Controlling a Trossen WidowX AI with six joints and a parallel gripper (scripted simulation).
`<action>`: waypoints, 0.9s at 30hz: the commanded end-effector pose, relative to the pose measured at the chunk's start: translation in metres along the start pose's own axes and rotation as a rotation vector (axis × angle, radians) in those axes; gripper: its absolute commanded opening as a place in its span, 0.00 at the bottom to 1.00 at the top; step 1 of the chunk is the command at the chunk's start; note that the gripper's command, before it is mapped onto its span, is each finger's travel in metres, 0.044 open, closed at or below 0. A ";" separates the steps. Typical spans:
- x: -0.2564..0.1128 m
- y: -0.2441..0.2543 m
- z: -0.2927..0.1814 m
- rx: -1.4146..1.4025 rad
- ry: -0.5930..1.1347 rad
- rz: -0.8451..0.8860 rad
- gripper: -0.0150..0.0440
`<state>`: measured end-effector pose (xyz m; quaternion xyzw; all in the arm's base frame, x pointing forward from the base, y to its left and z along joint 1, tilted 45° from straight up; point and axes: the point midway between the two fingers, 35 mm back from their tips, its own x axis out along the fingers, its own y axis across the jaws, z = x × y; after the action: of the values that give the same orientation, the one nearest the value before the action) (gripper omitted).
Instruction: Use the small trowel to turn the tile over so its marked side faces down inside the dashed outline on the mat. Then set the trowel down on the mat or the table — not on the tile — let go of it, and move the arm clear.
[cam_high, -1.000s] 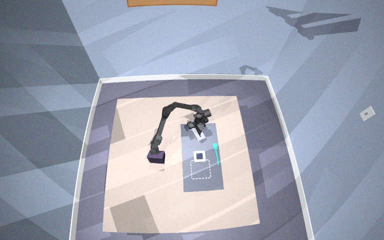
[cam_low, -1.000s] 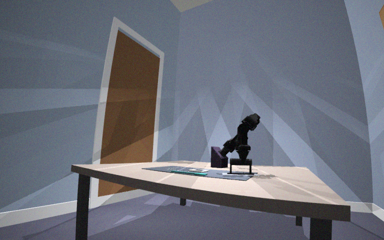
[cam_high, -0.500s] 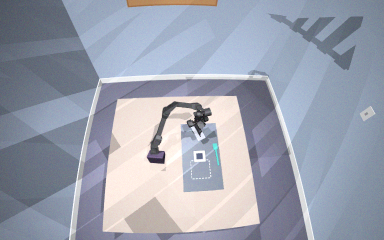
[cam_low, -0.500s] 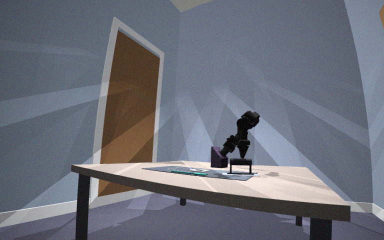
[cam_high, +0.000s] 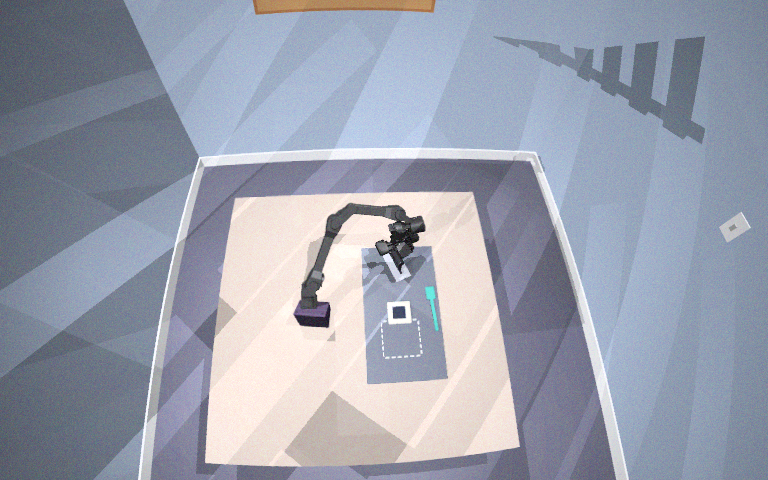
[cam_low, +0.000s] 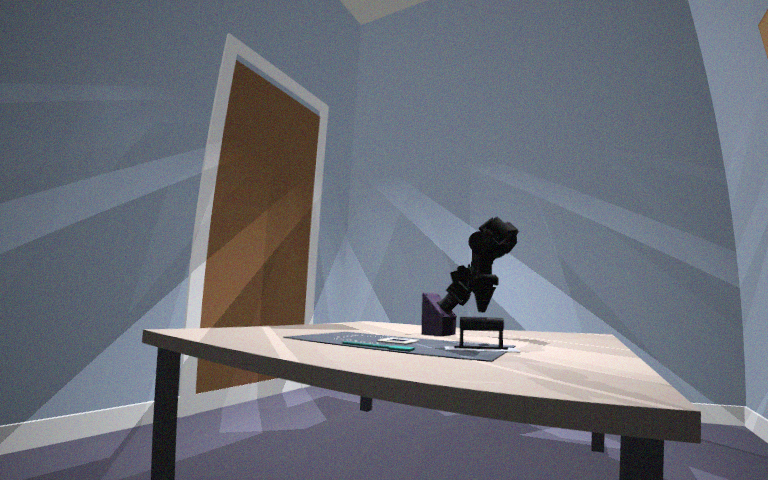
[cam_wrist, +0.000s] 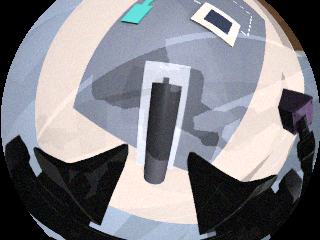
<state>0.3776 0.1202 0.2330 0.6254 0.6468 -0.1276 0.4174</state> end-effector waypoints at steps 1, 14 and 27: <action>0.006 0.000 0.000 -0.005 0.002 -0.001 0.71; 0.027 0.000 0.000 -0.008 0.003 0.000 0.71; 0.040 0.000 -0.001 -0.005 0.004 0.001 0.58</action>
<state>0.3821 0.1486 0.2067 0.6236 0.6496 -0.1211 0.4176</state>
